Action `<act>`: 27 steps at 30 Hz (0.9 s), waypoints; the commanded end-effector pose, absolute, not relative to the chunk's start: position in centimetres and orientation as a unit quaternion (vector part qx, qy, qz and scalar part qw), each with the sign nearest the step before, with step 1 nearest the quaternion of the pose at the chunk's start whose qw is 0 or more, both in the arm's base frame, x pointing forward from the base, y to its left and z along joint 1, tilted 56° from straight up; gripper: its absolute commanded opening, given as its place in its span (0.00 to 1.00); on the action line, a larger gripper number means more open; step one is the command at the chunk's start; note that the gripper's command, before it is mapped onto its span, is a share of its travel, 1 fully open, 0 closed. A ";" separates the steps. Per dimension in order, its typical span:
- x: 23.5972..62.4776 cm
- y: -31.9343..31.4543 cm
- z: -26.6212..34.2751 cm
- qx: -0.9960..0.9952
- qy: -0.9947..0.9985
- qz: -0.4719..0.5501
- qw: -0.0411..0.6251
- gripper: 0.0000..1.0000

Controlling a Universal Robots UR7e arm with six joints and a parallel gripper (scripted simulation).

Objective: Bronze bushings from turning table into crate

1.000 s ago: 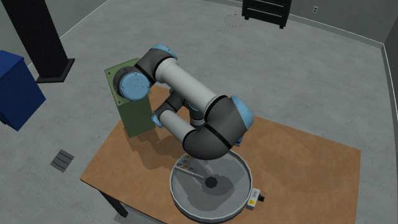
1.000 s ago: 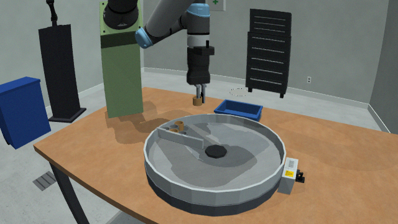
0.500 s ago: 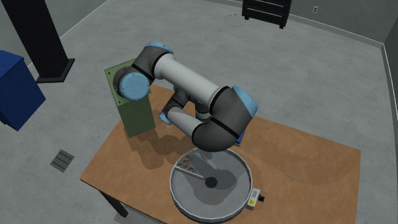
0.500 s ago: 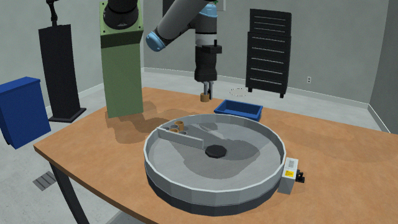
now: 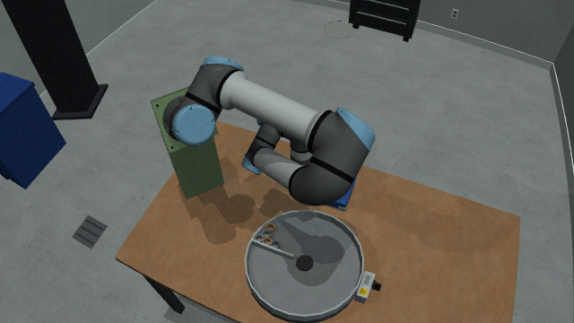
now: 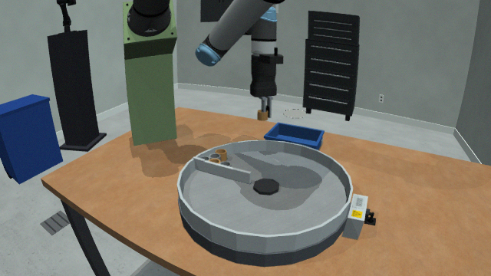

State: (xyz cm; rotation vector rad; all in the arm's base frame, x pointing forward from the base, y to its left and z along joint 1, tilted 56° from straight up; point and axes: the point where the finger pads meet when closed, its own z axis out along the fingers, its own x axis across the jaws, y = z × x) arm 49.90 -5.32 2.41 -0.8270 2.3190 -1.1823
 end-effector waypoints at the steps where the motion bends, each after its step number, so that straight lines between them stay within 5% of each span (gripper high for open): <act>1: 50.9 -3.4 1.5 -0.297 0.831 -0.424 0.204 0.00; 27: 54.8 4.2 -2.2 -0.297 0.831 -0.424 0.205 0.00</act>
